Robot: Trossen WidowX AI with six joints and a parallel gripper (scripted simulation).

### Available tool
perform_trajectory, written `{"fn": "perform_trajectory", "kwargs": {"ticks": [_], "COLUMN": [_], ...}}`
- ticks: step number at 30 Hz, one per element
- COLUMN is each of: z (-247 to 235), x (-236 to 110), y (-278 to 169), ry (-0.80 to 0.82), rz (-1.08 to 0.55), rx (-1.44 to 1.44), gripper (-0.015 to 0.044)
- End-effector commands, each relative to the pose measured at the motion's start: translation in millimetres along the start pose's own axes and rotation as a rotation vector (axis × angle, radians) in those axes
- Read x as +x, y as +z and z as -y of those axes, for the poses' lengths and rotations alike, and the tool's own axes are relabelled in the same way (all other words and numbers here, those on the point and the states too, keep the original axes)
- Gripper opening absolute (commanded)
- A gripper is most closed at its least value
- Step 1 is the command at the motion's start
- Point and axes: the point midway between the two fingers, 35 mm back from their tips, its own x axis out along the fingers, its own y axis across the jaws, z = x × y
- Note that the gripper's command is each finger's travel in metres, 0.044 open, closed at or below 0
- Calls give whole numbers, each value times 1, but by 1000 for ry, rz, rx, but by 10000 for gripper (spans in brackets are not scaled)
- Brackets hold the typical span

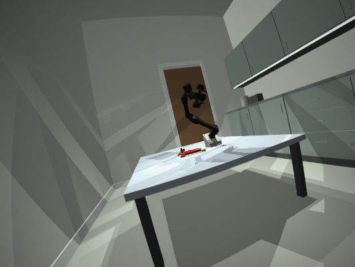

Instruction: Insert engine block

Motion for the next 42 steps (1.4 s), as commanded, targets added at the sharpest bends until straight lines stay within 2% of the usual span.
{"fn": "perform_trajectory", "kwargs": {"ticks": [1, 2, 13, 23, 32, 42], "z": [0, 0, 42, 63, 56, 25], "x": [0, 0, 9, 41, 85, 135], "y": [0, 1, 65, 118, 150, 159], "ry": [0, 1, 108, 271, 450, 670], "rz": [0, 1, -28, -82, -116, -162], "rx": [0, 0, -169, -331, -451, -516], "gripper": [426, 440, 440, 440, 440, 440]}}
